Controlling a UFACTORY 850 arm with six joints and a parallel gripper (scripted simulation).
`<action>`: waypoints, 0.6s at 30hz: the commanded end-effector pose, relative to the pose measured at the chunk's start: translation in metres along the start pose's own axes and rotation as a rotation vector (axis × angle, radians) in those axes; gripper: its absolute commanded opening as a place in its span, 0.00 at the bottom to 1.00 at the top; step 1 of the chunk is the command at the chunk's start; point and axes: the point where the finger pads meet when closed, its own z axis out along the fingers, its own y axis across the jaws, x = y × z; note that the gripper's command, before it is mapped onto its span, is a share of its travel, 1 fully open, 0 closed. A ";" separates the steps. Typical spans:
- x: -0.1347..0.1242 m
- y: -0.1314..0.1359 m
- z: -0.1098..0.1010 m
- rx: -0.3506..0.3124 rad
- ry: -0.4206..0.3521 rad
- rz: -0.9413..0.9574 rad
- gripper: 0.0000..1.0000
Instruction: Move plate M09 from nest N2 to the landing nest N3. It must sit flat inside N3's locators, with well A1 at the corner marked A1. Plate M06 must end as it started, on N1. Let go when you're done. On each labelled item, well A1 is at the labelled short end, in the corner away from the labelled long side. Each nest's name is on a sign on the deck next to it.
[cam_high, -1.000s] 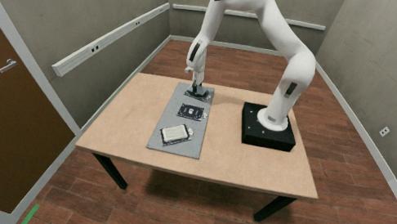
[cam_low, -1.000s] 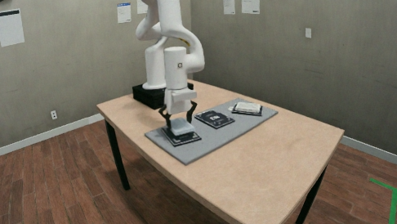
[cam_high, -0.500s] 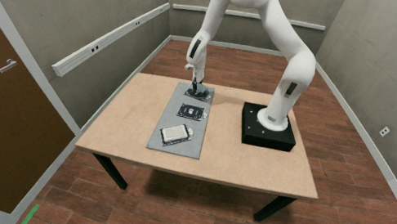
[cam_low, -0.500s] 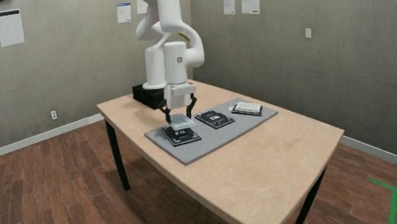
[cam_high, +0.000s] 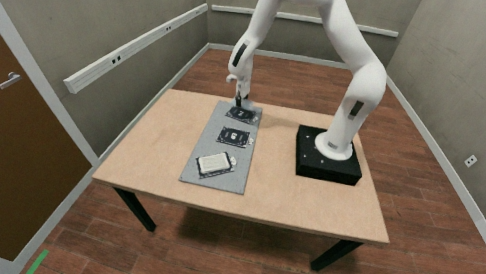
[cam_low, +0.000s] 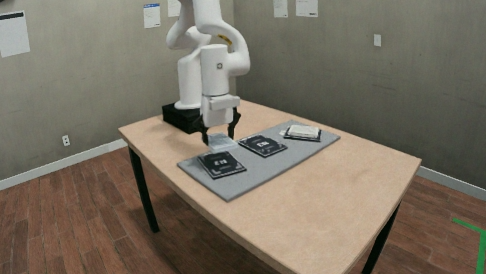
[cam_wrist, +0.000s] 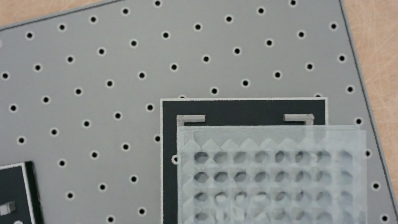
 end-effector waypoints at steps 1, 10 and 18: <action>0.001 0.000 -0.007 0.000 0.002 0.000 0.00; 0.001 0.000 -0.022 0.000 0.002 0.000 0.00; 0.001 0.000 -0.031 0.000 0.002 0.000 0.00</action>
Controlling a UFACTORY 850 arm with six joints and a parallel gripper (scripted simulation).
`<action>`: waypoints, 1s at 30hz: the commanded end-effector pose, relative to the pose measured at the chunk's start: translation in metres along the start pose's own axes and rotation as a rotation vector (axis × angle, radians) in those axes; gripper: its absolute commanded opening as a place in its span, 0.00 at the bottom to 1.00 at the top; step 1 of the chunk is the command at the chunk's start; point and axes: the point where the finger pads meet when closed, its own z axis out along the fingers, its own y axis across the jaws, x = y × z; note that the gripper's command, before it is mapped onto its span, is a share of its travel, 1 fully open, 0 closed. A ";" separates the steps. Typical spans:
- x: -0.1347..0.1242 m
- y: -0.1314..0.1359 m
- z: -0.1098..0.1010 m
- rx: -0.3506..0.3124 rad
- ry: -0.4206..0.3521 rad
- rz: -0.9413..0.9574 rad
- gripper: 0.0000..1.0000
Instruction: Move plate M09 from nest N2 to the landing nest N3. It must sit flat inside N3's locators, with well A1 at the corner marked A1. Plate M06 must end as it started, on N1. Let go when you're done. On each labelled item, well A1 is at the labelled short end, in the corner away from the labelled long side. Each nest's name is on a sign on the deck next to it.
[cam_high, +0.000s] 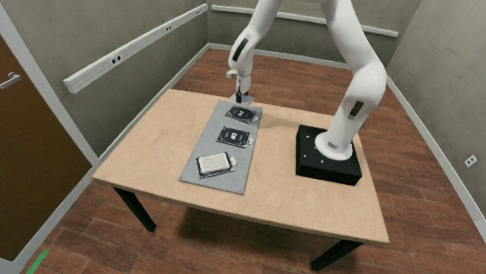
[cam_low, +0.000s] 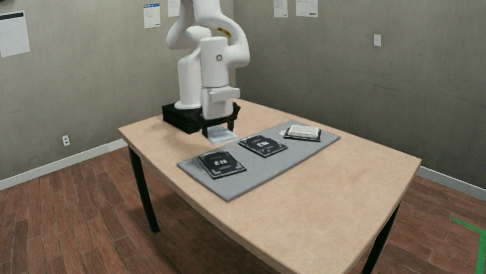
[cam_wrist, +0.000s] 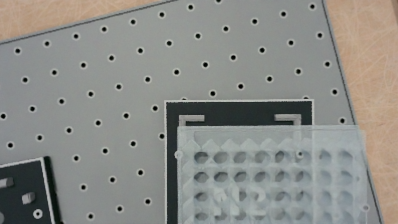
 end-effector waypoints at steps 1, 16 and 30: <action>0.001 0.000 -0.005 0.000 0.002 0.000 0.00; -0.007 -0.029 -0.005 -0.001 0.002 -0.178 0.00; -0.022 -0.087 -0.005 0.000 0.002 -0.178 0.00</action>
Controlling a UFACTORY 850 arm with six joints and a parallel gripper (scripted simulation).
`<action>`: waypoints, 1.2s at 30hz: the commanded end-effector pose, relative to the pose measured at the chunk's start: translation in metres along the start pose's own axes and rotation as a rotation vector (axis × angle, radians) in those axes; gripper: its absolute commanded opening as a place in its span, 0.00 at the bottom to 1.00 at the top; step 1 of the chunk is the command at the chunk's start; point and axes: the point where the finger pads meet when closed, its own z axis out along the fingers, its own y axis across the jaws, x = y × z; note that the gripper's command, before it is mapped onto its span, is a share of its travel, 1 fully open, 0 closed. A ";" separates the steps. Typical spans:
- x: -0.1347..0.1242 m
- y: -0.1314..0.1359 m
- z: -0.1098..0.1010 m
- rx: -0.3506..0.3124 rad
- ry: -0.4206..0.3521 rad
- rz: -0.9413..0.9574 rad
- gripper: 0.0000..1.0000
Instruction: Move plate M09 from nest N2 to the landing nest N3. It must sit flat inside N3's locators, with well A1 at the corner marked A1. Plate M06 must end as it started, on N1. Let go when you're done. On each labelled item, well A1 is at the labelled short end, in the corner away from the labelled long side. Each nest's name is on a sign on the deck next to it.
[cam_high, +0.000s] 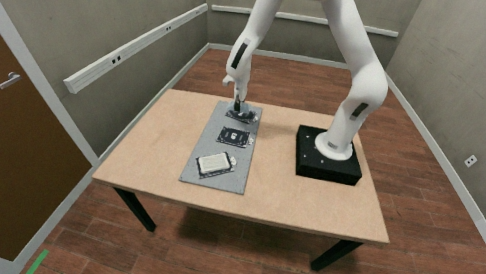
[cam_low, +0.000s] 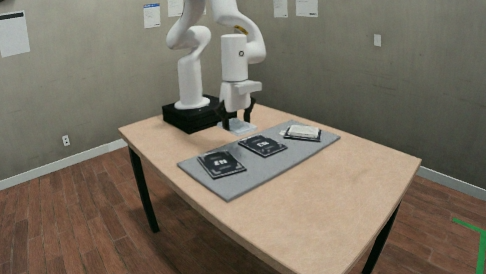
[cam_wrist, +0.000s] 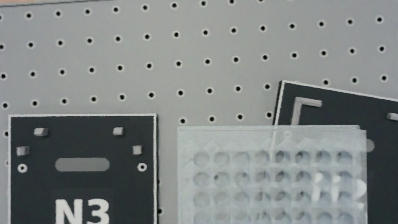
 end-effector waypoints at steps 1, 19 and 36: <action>0.000 -0.013 -0.001 -0.002 0.002 0.001 0.00; -0.007 -0.092 -0.001 -0.001 0.002 0.001 0.00; -0.009 -0.128 -0.001 -0.001 0.002 0.001 0.00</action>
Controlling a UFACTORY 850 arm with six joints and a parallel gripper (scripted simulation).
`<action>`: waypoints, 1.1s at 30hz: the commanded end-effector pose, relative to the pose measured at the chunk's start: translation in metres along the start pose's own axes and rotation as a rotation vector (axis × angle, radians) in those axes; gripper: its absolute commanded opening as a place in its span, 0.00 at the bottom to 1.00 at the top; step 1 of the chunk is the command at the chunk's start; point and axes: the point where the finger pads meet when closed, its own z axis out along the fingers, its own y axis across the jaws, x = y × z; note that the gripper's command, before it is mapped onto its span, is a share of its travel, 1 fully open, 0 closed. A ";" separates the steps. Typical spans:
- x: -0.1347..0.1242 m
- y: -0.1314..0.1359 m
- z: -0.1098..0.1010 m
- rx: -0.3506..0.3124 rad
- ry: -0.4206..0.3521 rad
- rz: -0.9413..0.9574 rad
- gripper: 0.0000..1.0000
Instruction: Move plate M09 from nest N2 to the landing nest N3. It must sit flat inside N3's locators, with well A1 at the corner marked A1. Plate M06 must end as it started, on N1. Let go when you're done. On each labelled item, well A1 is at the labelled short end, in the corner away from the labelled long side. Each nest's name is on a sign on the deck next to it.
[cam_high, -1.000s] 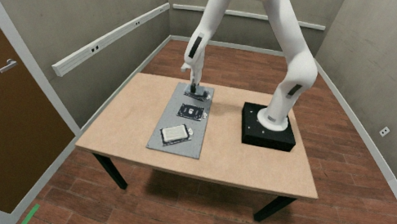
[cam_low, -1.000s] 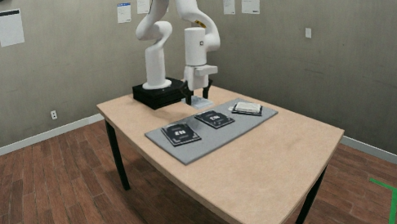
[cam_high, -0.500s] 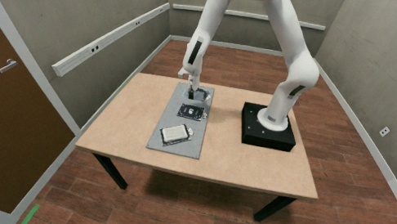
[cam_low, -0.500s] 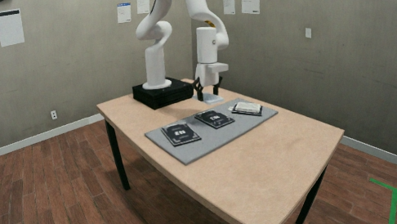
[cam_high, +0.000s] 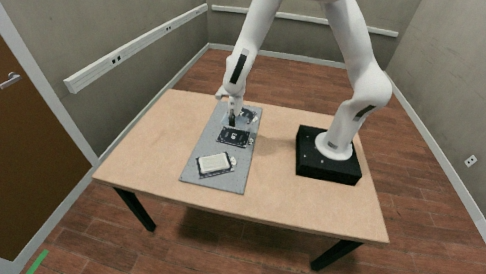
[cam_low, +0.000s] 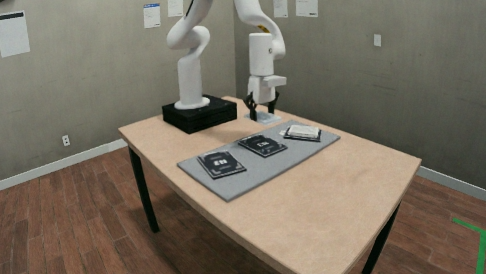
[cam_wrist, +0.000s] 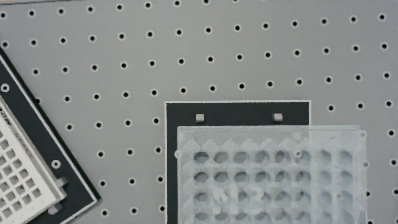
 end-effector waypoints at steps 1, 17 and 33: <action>0.001 -0.001 -0.001 0.000 0.002 0.000 0.00; 0.001 -0.001 0.003 0.000 0.002 0.000 0.00; 0.001 -0.001 0.026 0.000 0.002 0.000 0.00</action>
